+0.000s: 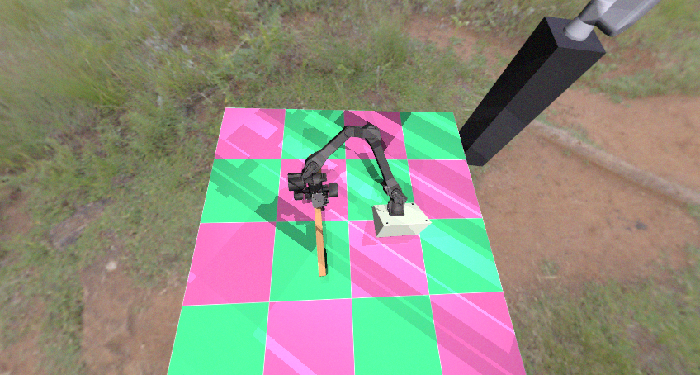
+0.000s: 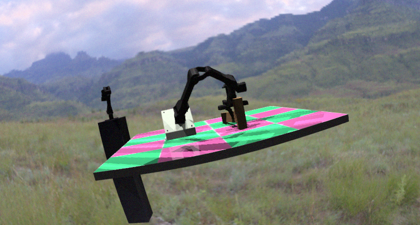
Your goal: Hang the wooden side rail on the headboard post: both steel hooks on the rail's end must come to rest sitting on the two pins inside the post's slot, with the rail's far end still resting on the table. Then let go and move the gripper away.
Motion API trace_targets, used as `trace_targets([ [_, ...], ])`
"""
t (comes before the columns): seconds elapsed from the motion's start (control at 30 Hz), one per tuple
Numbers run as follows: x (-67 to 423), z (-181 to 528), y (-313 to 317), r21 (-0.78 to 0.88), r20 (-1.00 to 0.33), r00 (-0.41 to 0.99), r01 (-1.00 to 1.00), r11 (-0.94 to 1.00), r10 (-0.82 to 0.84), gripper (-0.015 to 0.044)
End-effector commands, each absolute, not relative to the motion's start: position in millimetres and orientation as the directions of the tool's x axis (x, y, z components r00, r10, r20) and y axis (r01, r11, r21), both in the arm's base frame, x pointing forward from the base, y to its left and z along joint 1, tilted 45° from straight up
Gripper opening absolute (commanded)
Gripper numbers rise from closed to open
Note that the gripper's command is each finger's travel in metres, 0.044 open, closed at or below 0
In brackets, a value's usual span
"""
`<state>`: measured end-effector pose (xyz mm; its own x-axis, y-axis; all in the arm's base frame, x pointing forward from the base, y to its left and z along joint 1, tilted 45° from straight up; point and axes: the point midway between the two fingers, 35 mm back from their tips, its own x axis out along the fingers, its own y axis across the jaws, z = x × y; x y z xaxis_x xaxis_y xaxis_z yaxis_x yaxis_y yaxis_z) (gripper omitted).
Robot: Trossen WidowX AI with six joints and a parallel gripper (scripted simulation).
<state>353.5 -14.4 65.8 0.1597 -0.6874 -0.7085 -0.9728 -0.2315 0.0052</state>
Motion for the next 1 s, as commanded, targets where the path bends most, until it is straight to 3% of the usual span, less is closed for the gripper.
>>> trace_targets([
  [0.0,355.2,70.4,-12.6,-0.006,-0.709,0.173,-0.971,-0.239,-0.684,0.0000],
  [0.97,354.4,72.9,-14.9,-0.006,-0.709,0.173,-0.971,-0.239,-0.684,0.0000],
])
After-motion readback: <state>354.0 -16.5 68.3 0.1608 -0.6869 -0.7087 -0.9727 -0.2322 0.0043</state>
